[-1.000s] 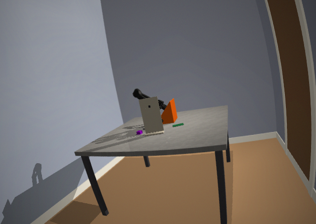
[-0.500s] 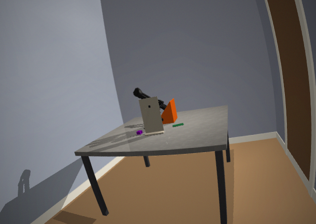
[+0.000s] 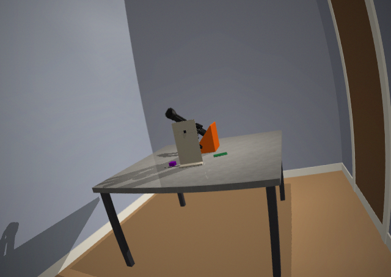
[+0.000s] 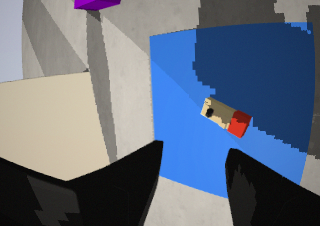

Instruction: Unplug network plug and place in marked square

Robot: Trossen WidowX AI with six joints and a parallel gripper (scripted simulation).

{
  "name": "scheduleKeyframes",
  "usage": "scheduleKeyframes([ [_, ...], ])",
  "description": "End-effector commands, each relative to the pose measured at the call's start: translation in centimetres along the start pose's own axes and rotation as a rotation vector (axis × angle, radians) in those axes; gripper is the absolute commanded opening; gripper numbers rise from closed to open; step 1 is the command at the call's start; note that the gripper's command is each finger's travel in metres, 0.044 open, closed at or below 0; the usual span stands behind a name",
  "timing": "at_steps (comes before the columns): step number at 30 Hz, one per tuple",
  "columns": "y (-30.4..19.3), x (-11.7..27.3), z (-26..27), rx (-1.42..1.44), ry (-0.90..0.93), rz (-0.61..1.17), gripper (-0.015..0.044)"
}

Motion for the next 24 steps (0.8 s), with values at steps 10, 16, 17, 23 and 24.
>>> scheduleKeyframes([
  [10,-0.1,0.6,0.8,-0.008,-0.006,0.005,0.0156],
  [16,-0.2,1.0,1.2,-0.009,-0.008,0.008,0.0156],
  [17,-0.2,1.0,1.2,-0.010,-0.008,0.008,0.0156],
  [23,-0.2,1.4,1.5,-0.010,-0.010,0.010,0.0156],
  [24,-0.2,1.5,1.6,-0.010,-0.010,0.011,0.0156],
])
Point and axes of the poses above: the point midway between the two fingers, 35 mm back from their tips, its own x axis back along the fingers, its own z axis across the jaws, y = z × x, the point moved 9 cm from there along x, back along the fingers, and after that the axes turned 14 degrees about x, right-handed, at the moved point
